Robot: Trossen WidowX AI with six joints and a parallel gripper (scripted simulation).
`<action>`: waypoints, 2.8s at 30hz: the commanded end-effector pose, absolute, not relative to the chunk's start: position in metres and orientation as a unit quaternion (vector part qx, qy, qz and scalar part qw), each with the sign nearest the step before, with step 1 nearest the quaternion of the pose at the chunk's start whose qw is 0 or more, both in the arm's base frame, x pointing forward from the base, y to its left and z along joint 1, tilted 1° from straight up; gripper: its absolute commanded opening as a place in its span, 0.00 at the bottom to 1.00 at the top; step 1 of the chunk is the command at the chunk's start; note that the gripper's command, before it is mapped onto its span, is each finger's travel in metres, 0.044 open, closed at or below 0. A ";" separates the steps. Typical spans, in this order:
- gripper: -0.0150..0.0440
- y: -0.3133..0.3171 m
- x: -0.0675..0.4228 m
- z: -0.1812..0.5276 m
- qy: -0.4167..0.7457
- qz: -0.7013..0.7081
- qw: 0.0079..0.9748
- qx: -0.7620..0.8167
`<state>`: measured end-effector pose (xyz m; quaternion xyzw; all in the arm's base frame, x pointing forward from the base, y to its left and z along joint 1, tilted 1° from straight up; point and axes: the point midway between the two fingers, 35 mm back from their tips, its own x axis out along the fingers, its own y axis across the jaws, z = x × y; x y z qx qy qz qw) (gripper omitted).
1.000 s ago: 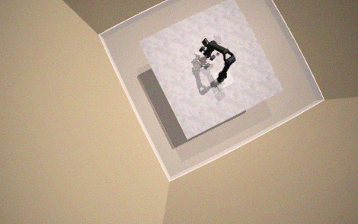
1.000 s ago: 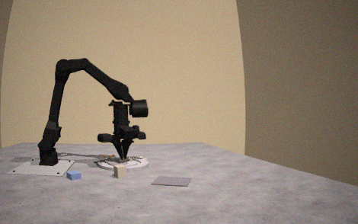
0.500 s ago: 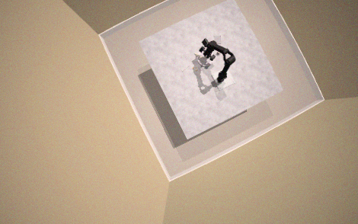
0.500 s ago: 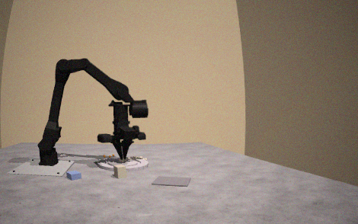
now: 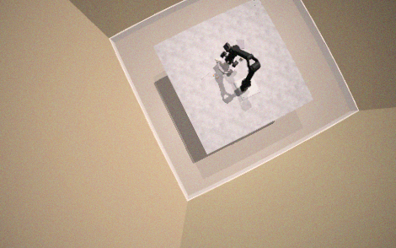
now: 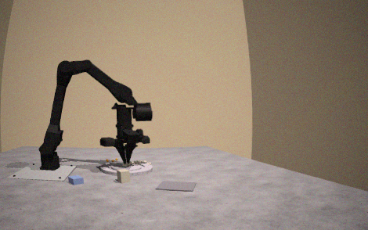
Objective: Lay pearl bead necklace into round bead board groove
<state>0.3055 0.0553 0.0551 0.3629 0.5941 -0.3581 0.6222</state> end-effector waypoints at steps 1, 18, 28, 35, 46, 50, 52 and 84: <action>0.34 0.055 0.306 0.055 0.594 -0.358 0.622 0.363; 1.00 0.055 0.304 0.072 0.597 -0.362 0.619 0.361; 1.00 0.055 0.304 0.075 0.597 -0.362 0.619 0.361; 1.00 0.055 0.304 0.075 0.597 -0.362 0.619 0.361; 0.73 0.070 0.303 0.079 0.665 -0.212 0.685 0.207; 0.56 0.083 0.302 0.083 0.695 -0.067 0.714 0.058; 0.47 0.089 0.301 0.085 0.698 0.007 0.716 -0.017; 0.46 0.094 0.301 0.069 0.693 0.059 0.715 -0.070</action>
